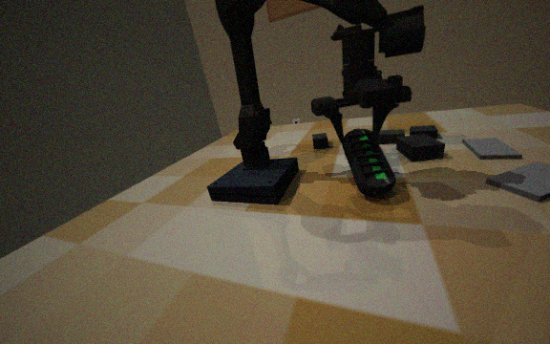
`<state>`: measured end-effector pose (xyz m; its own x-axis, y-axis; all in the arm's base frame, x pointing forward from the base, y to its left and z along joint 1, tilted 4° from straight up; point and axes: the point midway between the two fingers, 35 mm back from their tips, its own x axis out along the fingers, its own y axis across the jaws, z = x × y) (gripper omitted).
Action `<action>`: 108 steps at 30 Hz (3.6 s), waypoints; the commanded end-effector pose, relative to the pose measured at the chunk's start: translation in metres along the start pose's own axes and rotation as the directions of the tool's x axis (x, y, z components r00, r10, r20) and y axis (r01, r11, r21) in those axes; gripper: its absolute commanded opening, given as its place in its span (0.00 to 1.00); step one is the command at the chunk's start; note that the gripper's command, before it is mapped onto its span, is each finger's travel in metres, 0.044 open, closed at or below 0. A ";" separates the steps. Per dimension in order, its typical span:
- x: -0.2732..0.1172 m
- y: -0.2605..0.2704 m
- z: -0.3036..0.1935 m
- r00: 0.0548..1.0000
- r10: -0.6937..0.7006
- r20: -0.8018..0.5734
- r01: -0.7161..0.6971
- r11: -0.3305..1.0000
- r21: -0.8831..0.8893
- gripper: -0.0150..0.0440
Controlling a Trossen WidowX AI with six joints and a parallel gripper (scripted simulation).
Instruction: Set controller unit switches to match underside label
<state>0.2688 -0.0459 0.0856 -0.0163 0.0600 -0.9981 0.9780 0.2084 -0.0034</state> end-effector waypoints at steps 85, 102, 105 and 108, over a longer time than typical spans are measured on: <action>-0.034 -0.001 0.066 0.987 0.005 -0.160 -0.006 1.000 -0.002 0.82; -0.037 -0.001 0.080 0.981 0.005 -0.194 -0.006 1.000 -0.002 0.82; -0.038 -0.001 0.083 0.980 0.005 -0.200 -0.006 1.000 -0.002 0.82; -0.038 -0.001 0.085 0.979 0.005 -0.206 -0.006 1.000 -0.002 0.82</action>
<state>0.2840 -0.1266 0.1189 -0.0553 0.2575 -0.9647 0.9780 0.2085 -0.0004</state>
